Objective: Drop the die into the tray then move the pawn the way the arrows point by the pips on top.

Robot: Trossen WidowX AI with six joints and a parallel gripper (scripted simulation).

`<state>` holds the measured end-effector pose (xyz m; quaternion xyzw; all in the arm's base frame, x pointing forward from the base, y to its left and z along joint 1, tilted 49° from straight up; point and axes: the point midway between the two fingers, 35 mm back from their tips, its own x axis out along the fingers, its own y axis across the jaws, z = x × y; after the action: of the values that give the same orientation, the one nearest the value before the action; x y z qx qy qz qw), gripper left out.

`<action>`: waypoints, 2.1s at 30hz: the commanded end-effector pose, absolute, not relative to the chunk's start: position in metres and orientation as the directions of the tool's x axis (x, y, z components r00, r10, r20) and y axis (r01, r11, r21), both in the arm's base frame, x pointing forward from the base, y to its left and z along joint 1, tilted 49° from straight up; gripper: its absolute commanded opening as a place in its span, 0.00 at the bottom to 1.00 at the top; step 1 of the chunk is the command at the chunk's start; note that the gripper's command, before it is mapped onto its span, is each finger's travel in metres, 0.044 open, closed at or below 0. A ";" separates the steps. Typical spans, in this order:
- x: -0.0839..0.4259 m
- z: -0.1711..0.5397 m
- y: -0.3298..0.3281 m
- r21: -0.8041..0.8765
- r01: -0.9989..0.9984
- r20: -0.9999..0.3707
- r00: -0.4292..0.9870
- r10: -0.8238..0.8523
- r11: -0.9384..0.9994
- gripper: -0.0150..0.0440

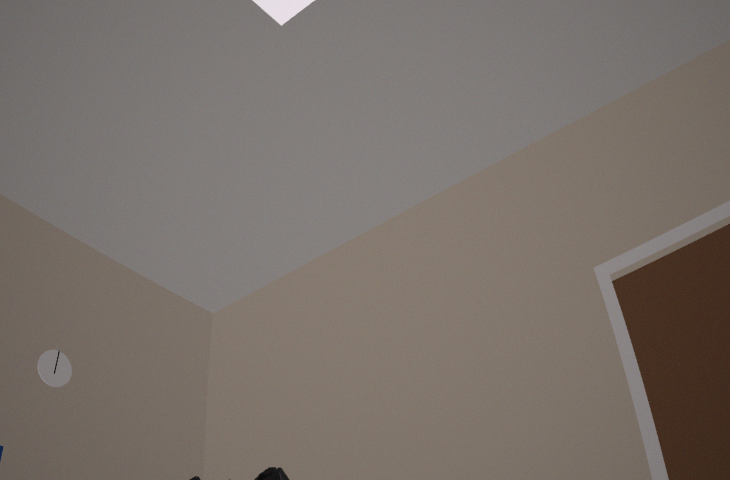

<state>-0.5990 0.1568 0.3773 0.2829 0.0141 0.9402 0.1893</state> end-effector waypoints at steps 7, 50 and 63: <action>-0.570 0.392 0.199 0.179 -0.421 0.517 -0.729 0.449 -0.889 0.72; -0.033 0.437 0.484 0.403 -0.887 0.213 -0.149 0.966 -0.226 0.72; 0.145 0.369 0.414 0.622 -0.766 -0.070 0.147 0.987 0.158 0.72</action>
<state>0.1036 0.4411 0.3981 0.2212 0.1834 0.6572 0.6968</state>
